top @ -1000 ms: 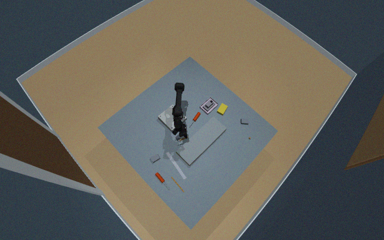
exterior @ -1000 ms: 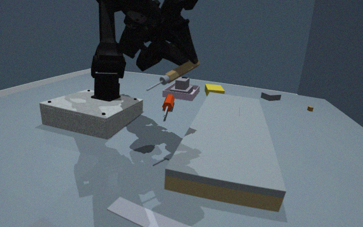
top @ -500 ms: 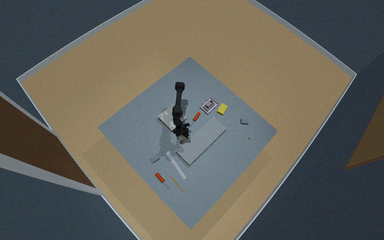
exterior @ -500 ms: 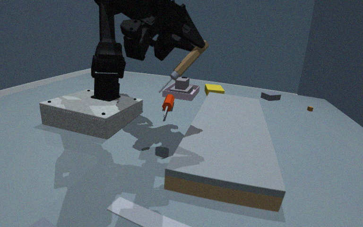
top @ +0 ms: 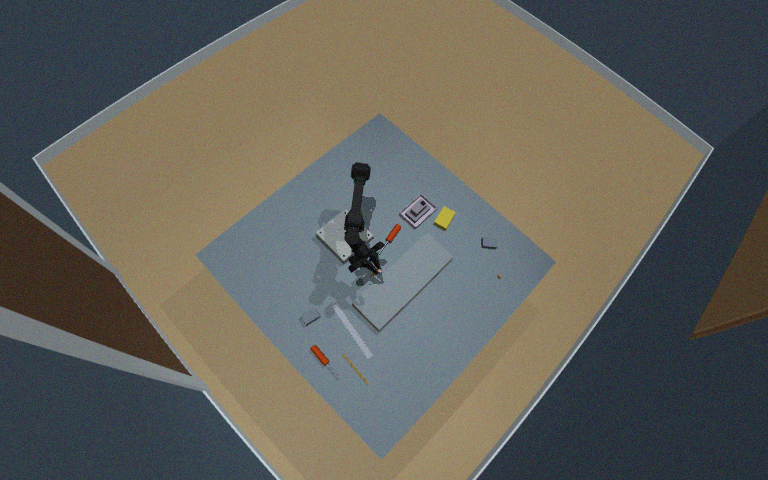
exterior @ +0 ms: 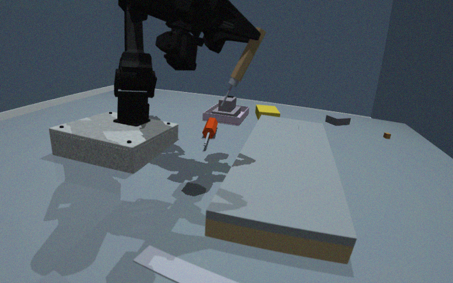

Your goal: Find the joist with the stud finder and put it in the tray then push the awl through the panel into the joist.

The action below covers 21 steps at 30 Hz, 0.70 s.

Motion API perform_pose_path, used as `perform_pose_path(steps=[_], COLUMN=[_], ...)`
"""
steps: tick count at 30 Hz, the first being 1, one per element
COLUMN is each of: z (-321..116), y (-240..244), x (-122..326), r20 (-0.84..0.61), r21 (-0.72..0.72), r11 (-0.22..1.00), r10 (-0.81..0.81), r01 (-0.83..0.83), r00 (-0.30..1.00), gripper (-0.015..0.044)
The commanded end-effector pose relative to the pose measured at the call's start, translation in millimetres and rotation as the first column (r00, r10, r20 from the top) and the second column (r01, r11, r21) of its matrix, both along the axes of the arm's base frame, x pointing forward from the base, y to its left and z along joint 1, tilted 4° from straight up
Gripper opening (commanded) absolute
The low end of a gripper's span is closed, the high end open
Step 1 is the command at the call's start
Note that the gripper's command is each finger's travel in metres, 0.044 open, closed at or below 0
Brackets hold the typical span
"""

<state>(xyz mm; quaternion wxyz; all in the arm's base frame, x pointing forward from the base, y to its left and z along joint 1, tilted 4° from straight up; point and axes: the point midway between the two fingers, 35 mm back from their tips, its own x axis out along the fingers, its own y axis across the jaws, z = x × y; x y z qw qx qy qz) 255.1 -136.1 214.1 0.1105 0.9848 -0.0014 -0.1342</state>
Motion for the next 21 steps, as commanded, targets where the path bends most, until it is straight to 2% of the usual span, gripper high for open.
perform_pose_path(steps=[1,8,9,21], z=[8.7,19.0,13.3,5.7], y=[2.9,8.2,6.2,37.1], x=[-1.3,-3.5,-1.5,36.0], r20=[0.054,0.116,0.086,0.083], r21=[0.104,0.260,0.197,0.200], r11=[0.995,0.966,0.980,0.948], r10=[-0.012,-0.028,-0.020,0.234], r01=[0.006,-0.003,0.003,-0.246], r00=[0.998,0.993,0.996,0.969], gripper=[0.0000,0.0000,0.0000,0.0000])
